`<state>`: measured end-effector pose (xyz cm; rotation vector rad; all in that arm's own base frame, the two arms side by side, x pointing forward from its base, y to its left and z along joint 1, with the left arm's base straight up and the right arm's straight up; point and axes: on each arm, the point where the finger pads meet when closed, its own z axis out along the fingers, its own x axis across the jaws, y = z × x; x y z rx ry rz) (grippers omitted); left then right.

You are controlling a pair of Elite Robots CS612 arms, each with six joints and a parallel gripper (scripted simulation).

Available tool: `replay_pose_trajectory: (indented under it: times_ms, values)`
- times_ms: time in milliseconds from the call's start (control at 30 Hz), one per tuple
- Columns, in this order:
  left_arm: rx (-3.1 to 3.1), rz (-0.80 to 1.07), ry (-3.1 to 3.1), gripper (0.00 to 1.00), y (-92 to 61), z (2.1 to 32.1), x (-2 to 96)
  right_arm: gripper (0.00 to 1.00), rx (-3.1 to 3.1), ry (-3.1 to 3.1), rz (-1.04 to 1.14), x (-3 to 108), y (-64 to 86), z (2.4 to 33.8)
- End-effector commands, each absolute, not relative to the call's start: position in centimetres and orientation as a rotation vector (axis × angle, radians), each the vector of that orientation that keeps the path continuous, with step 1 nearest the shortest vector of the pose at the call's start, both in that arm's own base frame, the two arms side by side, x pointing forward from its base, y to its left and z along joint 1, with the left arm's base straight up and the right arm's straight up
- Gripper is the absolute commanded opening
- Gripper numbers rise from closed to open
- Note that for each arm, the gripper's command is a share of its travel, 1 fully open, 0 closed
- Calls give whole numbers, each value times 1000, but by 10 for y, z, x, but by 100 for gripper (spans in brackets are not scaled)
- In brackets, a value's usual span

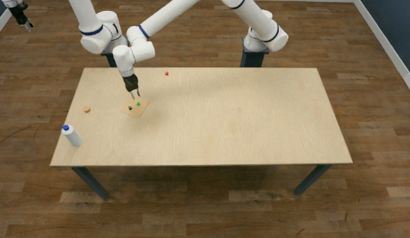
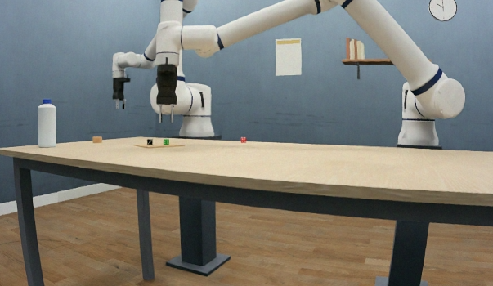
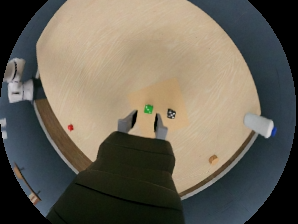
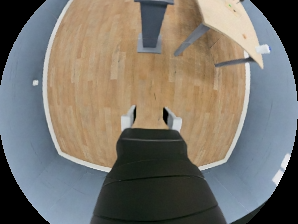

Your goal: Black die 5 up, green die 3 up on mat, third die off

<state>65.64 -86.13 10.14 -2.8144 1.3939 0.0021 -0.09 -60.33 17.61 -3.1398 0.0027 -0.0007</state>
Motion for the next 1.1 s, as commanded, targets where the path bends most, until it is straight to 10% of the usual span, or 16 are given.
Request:
replay_pose_trajectory:
  times_ms: [0, 100, 133, 1067]
  values:
    - [-2815, 0, 1394, 70, -862, 114, 657, 100, -3141, 3, 0, -1, -604, 177]
    - [-2815, 0, 1394, 70, -862, 115, 657, 100, -3141, 3, 0, -1, -604, 177]
    - [-2815, 0, 1394, 100, -862, 115, 657, 100, -3141, 3, 0, -1, -604, 177]
    - [-2815, 0, 1394, 100, -862, 123, 657, 100, -3141, 3, 0, -1, -604, 177]
